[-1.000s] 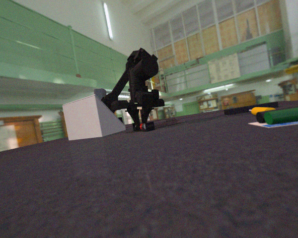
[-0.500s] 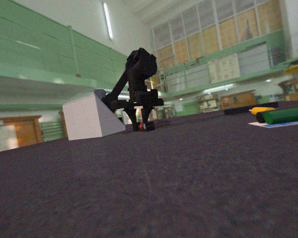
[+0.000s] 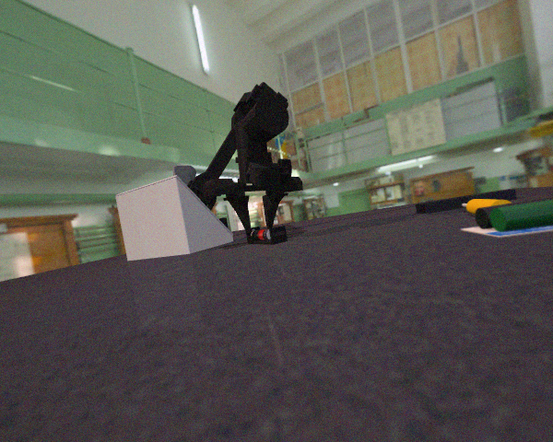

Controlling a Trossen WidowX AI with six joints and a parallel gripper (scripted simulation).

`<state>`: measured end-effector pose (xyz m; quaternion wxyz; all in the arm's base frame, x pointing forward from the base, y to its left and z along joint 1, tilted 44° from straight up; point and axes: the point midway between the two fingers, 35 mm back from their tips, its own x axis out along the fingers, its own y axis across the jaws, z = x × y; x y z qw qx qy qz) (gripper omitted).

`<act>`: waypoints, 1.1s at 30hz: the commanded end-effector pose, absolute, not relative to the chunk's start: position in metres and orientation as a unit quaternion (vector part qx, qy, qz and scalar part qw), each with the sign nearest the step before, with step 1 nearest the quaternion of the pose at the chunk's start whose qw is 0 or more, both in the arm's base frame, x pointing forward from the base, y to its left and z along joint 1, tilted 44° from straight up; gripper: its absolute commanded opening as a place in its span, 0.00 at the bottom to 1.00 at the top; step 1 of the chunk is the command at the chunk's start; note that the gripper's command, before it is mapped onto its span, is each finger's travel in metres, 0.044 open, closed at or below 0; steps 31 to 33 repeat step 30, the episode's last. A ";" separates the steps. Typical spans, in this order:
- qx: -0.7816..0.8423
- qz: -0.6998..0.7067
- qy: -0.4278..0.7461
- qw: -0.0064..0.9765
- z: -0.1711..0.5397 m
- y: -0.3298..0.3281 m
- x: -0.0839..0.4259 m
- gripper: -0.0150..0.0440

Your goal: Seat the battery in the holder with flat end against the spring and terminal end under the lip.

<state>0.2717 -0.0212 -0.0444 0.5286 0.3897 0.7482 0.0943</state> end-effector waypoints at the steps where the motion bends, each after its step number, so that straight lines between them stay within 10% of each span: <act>1: 0.387 0.093 0.743 0.538 -0.025 -0.042 0.277 0.75; 7: 0.385 0.093 0.743 0.540 0.006 -0.072 0.275 1.00; 33: 0.385 0.093 0.743 0.540 0.006 -0.073 0.274 1.00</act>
